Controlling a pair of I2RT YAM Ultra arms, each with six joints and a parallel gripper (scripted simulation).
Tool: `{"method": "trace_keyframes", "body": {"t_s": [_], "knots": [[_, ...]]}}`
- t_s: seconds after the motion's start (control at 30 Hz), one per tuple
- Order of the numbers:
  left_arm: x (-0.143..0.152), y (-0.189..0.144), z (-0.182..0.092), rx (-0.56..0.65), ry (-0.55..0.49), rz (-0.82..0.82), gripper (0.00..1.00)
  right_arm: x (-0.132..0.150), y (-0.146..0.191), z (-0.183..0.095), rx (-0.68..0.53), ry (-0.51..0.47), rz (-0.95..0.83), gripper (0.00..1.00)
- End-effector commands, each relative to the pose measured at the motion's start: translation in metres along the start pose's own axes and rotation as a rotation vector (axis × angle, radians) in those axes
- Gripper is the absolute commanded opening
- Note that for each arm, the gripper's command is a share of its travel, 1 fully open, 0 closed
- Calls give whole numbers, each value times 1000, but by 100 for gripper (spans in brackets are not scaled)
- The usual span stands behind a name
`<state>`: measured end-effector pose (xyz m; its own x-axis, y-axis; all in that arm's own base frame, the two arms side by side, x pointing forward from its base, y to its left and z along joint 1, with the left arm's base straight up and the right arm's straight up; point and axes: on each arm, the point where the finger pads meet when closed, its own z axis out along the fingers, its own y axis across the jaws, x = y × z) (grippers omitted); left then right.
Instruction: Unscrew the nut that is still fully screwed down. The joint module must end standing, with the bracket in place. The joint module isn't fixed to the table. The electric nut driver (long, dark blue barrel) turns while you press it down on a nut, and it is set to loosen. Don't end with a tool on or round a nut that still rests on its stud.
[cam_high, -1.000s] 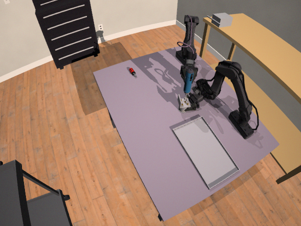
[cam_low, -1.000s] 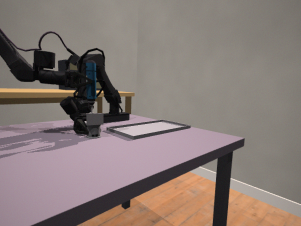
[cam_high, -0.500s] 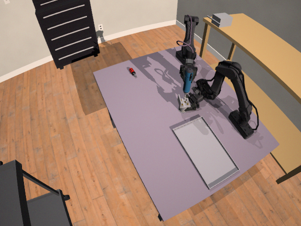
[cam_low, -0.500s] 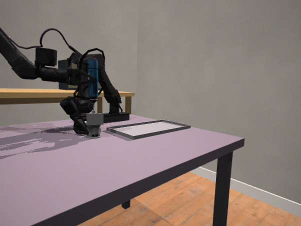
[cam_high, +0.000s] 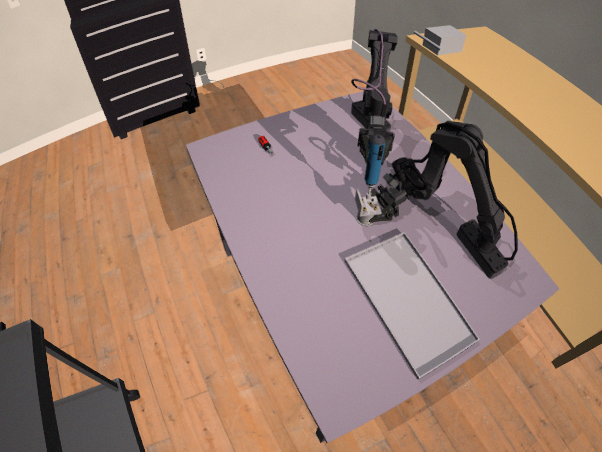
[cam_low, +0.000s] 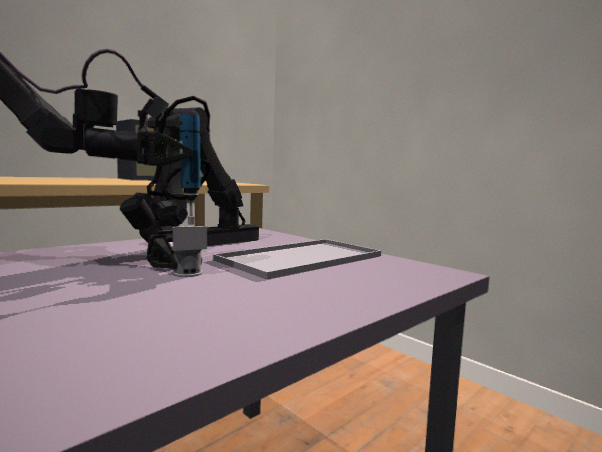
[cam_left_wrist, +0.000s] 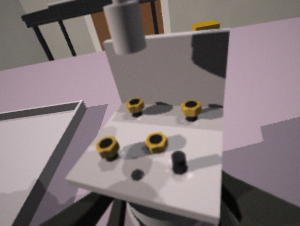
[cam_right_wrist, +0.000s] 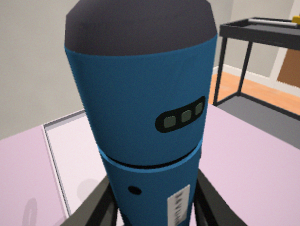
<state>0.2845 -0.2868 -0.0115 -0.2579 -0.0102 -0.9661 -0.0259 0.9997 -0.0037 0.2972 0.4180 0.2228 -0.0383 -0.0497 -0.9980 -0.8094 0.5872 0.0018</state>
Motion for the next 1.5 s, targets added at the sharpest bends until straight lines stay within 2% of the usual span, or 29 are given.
{"method": "trace_keyframes", "body": {"t_s": [0.0, 0.4, 1.13, 1.47], "knots": [[-2, 0, 0, -3, -4, 1, 59, -77, -1, -2, -2, -196, 7, 42], [-2, 0, 0, -3, -4, 1, 59, -89, -8, 6, 0, -193, 7, 42], [-2, 0, 0, -3, -4, 1, 59, -90, -8, 6, 1, -193, 6, 42], [-2, 0, 0, -3, -4, 1, 59, -89, -8, -6, 2, -192, 6, 42]]}}
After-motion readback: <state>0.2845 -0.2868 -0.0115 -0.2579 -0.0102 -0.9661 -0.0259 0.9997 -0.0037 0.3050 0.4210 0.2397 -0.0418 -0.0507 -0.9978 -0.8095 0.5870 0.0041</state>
